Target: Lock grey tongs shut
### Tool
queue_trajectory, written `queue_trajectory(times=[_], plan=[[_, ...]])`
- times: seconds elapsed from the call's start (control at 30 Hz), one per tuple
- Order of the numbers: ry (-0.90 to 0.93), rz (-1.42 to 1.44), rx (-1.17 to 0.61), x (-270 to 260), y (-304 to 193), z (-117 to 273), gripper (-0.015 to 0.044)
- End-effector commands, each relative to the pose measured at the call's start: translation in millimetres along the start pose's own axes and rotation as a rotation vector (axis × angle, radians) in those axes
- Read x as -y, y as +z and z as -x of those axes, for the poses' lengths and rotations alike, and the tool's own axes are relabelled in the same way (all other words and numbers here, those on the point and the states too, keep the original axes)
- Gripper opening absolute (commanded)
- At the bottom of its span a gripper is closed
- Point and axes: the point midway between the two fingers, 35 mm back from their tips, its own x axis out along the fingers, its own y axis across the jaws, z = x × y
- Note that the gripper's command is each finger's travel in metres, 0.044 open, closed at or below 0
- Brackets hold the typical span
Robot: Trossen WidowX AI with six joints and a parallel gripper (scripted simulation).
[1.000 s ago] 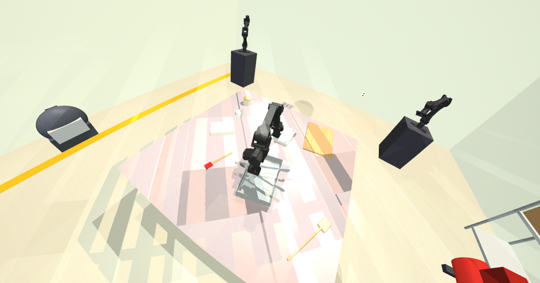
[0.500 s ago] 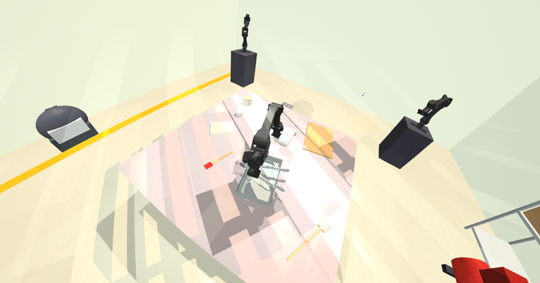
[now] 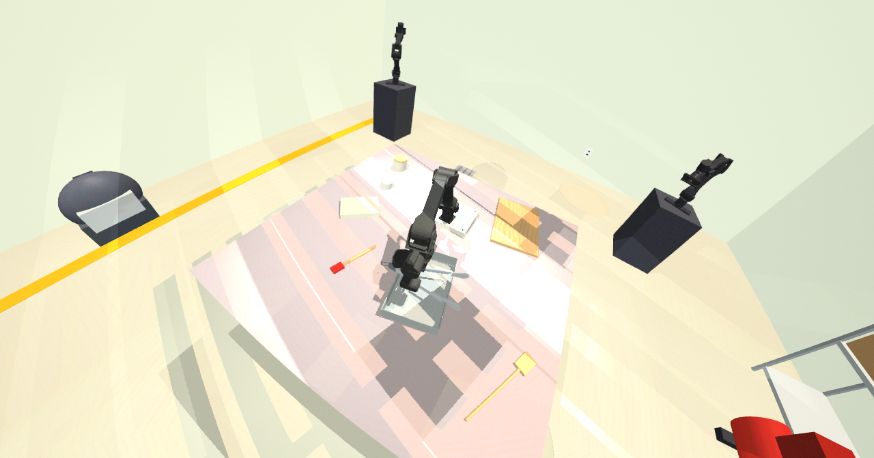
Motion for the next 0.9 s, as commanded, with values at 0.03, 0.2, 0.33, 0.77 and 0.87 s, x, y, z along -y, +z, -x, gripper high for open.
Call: queue_trajectory(times=[0.03,0.2,0.33,0.77,0.87], plan=[[-0.003,0.003,0.005,1.5,0.7,-10.1,0.044],[-0.003,0.003,0.005,2.9,0.6,-18.2,0.044],[-0.003,0.003,0.005,3.3,0.6,-20.6,0.044],[-0.002,0.0,0.0,2.7,-0.2,-17.0,0.0295],[-0.002,0.0,0.0,2.7,-0.2,-17.0,0.0275]])
